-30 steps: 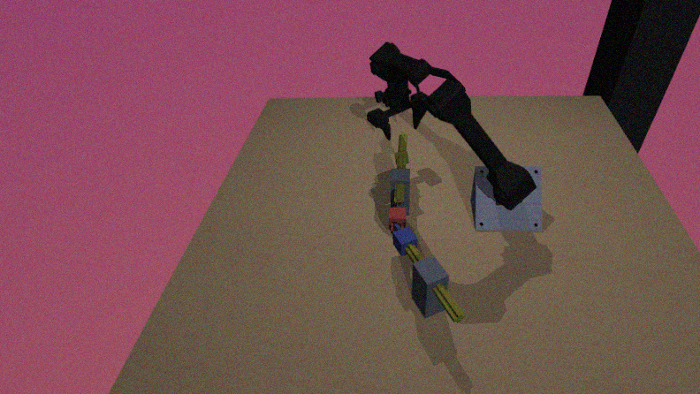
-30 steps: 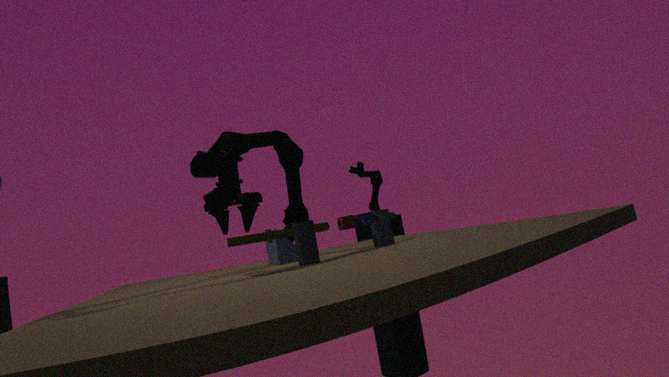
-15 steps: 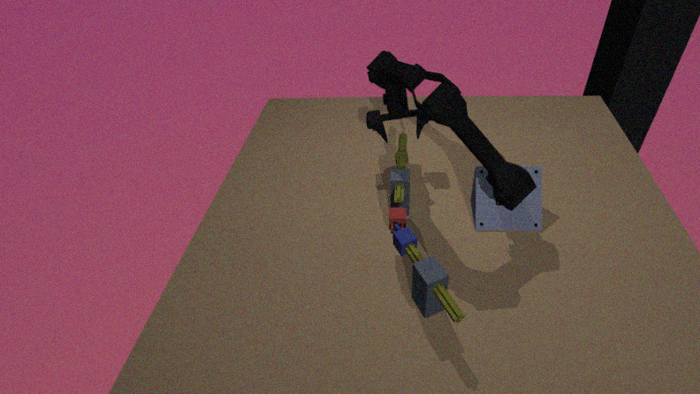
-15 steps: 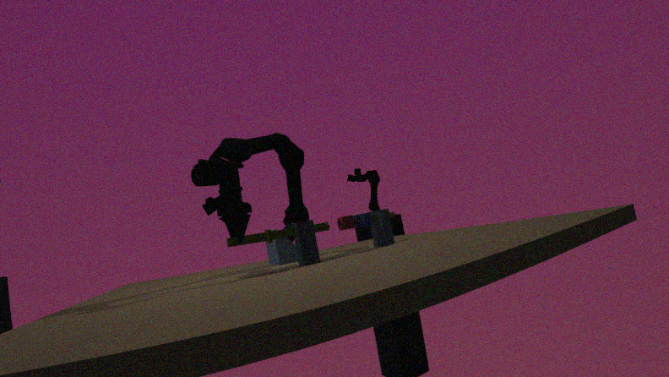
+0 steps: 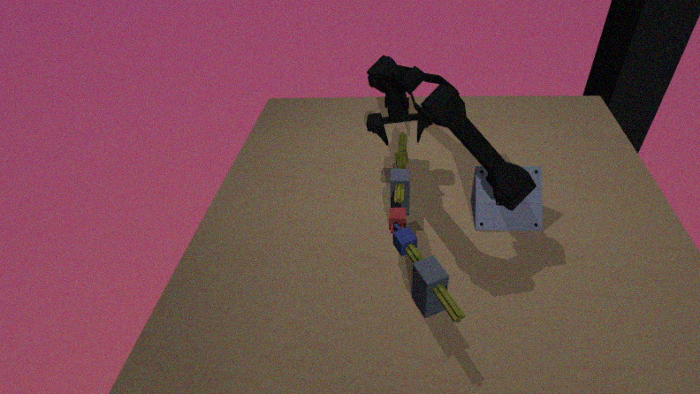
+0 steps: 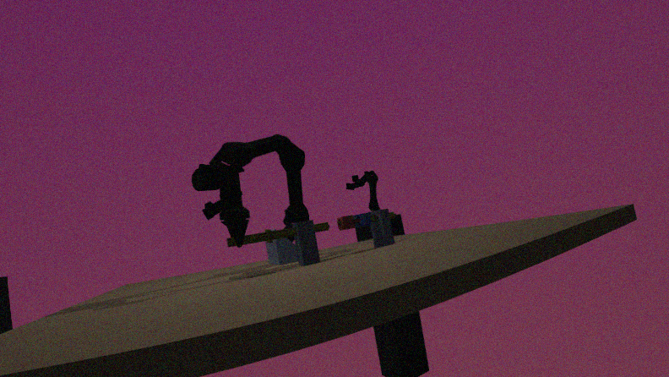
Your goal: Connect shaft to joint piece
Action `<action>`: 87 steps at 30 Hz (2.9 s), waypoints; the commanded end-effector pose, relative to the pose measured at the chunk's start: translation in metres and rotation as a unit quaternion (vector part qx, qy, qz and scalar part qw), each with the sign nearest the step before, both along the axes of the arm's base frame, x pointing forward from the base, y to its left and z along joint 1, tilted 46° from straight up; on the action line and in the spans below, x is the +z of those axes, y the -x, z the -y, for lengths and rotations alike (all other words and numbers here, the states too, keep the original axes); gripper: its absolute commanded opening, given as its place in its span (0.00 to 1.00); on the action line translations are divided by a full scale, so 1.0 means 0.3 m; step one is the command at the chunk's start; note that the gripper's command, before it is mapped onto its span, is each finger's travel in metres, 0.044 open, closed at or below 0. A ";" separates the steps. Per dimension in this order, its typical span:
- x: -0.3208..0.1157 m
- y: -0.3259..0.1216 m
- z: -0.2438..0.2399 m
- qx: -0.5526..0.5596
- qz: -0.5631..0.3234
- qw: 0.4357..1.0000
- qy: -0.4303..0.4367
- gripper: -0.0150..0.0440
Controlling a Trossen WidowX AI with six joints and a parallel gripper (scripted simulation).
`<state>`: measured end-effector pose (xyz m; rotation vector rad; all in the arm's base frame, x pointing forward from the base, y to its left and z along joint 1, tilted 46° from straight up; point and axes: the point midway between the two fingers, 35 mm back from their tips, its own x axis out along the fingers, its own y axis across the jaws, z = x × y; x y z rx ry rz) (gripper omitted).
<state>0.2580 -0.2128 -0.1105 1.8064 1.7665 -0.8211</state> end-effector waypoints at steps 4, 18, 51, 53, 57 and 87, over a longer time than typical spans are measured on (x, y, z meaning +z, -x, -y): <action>-0.026 0.004 -0.029 -0.003 -0.002 1.000 -0.003 1.00; -0.050 0.005 -0.054 -0.003 -0.002 1.000 -0.003 0.73; -0.050 0.005 -0.054 -0.002 -0.002 1.000 -0.003 0.37; -0.050 0.005 -0.054 -0.002 -0.002 1.000 -0.003 0.37; -0.050 0.005 -0.054 -0.002 -0.002 1.000 -0.003 0.37; -0.050 0.006 -0.054 -0.002 -0.002 1.000 -0.003 0.37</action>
